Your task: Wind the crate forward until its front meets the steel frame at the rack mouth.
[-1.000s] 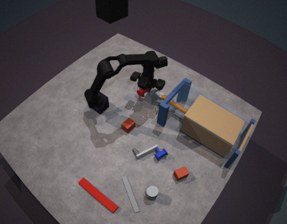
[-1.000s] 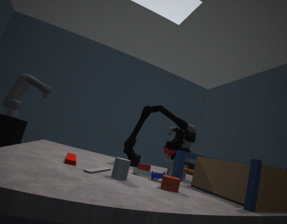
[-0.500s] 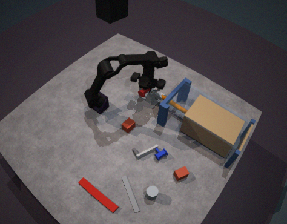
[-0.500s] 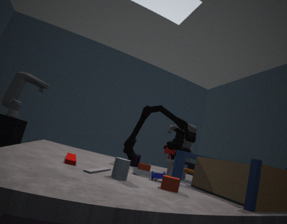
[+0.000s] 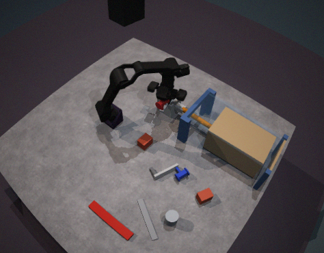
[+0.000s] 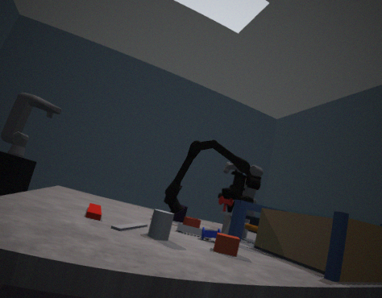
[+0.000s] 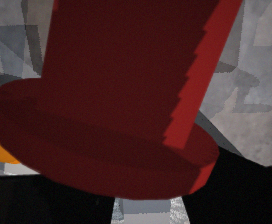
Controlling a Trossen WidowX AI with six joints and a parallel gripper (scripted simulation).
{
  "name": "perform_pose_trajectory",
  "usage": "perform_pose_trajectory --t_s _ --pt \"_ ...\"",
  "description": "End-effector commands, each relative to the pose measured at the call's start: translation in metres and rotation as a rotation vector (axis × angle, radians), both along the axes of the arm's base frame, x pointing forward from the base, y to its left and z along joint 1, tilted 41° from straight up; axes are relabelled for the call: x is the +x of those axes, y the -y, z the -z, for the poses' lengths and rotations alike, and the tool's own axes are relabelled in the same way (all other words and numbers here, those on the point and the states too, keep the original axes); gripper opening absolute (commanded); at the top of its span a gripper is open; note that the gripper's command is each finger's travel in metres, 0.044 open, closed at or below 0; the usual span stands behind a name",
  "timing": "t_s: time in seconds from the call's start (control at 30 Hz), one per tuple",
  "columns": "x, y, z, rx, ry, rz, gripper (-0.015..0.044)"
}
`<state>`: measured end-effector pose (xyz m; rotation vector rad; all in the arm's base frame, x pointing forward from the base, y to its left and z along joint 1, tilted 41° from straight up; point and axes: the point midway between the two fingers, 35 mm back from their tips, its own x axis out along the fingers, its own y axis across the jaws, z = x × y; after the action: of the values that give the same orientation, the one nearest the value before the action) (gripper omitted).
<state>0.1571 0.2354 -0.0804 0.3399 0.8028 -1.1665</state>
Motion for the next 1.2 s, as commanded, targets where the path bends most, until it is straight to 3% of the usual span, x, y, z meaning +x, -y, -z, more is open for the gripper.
perform_pose_trajectory --t_s 0.0,0.3,0.87,1.03,1.17 --pt "-0.001 0.003 0.003 0.002 0.026 0.042 0.0" --pt "-0.001 0.003 0.003 0.002 0.023 0.038 0.0" --pt "-0.001 0.0 0.0 0.002 0.019 0.022 0.044" --pt "-0.001 -0.005 -0.005 0.009 0.018 0.018 0.044" --pt "-0.004 -0.034 -0.033 0.044 0.008 -0.004 0.044"
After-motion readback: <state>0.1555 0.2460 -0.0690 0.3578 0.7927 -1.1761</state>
